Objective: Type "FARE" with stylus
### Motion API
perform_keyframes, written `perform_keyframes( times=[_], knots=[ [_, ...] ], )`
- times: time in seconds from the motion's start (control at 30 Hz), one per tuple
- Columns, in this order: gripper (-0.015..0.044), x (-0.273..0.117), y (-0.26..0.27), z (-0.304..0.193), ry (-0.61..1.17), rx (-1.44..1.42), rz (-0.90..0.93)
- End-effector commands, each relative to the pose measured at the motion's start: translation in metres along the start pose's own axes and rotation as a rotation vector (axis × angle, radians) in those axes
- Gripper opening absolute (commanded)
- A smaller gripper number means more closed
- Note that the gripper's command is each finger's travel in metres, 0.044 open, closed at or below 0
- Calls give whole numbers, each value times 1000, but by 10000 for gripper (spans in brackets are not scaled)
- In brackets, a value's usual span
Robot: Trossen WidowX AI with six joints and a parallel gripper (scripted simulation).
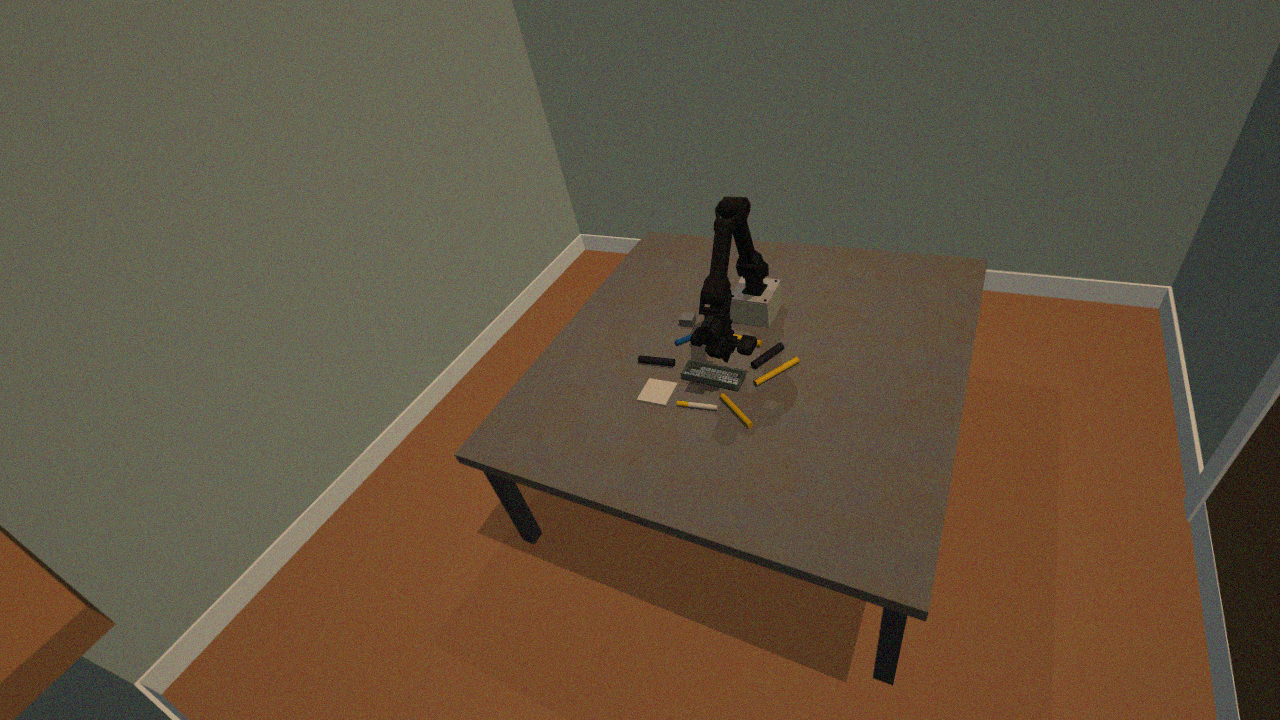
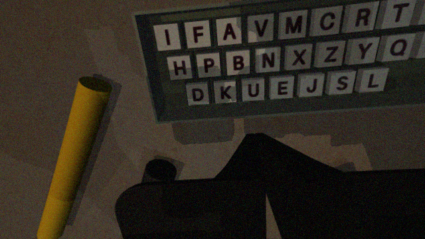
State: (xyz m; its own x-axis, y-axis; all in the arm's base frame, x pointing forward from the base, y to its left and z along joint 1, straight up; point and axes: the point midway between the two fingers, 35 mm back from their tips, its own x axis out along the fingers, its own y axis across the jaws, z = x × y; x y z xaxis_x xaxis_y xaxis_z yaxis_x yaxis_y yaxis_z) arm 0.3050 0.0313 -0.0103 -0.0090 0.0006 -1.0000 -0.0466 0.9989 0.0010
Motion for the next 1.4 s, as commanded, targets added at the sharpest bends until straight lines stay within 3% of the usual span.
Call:
perform_keyframes(
  times=[0.0,0.33,0.47,0.6,0.9,1.0,1.1,1.37],
  knots=[
    [0,-43,0,5,-34,5,1],
    [0,-50,0,6,-41,0,2],
    [105,-50,0,6,-41,0,2],
    [0,-50,0,6,-41,0,2],
    [0,-50,1,6,-41,0,3],
    [79,-50,-1,5,-38,-12,2],
    [150,-46,-18,2,0,-188,1],
    [150,-33,-74,-19,111,-790,80]
  ],
)
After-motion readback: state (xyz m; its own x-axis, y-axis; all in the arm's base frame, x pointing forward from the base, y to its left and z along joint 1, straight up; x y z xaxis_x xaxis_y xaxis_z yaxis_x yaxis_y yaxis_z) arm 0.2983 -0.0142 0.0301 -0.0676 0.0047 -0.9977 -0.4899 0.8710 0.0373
